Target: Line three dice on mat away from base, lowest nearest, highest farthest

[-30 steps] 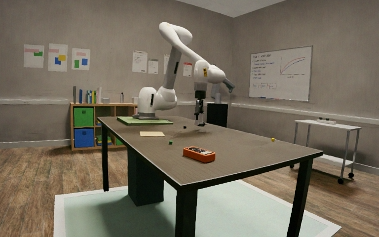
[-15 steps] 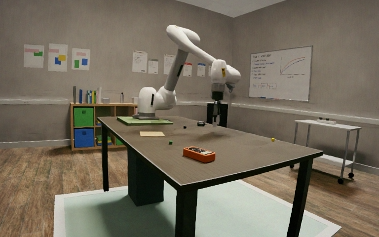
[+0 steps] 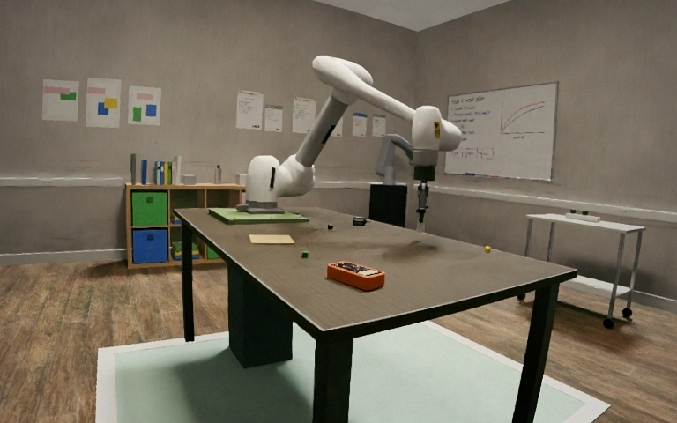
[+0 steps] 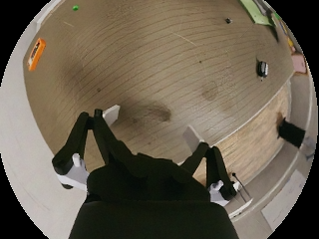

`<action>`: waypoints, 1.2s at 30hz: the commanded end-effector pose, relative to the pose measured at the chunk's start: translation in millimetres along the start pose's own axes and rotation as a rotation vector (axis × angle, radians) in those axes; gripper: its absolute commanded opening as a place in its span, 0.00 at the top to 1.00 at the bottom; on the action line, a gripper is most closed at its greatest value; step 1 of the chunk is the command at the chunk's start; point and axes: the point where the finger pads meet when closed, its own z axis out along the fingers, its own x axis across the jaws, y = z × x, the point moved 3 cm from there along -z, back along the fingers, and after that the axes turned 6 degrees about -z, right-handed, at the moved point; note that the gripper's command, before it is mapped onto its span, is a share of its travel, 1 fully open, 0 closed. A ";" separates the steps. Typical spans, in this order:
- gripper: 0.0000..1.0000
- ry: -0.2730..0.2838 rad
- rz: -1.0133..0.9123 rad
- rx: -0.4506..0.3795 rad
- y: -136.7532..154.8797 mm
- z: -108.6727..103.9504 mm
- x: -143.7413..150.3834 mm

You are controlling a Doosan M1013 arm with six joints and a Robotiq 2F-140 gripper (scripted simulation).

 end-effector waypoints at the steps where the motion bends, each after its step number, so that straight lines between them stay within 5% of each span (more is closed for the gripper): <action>1: 0.00 0.002 0.000 0.003 24.2 -0.9 -11.3; 15: 0.00 0.002 0.000 0.003 124.6 -0.5 -56.3; 36: 0.00 0.002 0.000 0.003 193.9 -0.2 -87.3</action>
